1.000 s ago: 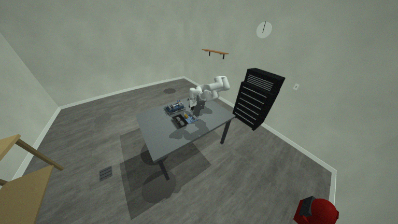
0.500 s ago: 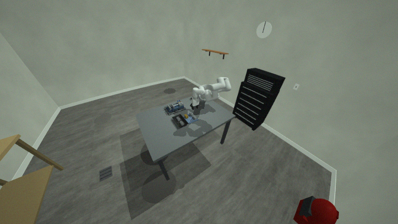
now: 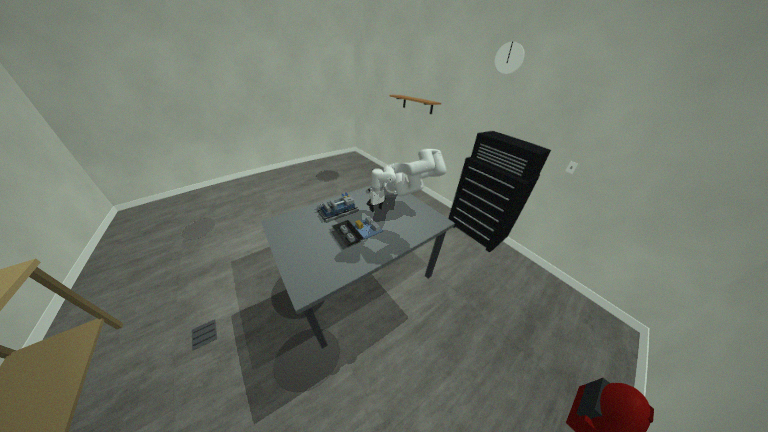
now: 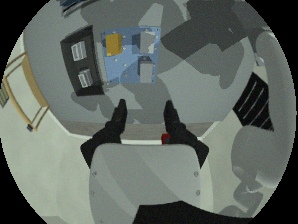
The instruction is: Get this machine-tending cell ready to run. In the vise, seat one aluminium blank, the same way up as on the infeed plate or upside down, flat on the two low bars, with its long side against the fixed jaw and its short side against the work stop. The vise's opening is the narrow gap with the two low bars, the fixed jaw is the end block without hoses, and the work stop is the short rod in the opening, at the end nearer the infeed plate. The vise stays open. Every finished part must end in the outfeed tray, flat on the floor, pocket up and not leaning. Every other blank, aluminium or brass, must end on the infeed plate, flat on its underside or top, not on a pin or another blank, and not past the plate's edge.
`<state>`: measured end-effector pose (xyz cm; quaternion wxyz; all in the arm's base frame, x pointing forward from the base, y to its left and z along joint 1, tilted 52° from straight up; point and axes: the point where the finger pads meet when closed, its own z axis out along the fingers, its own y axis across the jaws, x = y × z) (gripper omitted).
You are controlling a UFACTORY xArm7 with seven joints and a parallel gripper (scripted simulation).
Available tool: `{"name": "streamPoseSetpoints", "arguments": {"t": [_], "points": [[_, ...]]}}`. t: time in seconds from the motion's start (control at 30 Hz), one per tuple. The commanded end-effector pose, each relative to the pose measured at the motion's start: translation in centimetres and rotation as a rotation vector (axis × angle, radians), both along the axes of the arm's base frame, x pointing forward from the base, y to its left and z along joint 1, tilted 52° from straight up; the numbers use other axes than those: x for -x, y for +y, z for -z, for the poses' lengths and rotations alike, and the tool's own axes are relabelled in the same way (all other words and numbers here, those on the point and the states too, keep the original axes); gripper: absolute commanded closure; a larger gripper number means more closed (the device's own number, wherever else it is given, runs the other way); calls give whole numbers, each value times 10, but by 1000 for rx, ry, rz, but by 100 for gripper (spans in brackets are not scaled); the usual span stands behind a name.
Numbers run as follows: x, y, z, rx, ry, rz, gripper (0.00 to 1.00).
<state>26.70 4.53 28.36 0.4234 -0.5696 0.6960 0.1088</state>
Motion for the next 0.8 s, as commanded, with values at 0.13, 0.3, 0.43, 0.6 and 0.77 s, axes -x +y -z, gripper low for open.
{"name": "streamPoseSetpoints", "arguments": {"t": [0.13,0.3,0.43,0.6,0.77], "points": [[0,-1,-1,0,-3,1,31],[0,-1,-1,0,-3,1,31],[-1,0,-1,0,-3,1,31],[-2,2,1,-1,-3,1,31],[-6,7,7,-1,-3,1,31]]}}
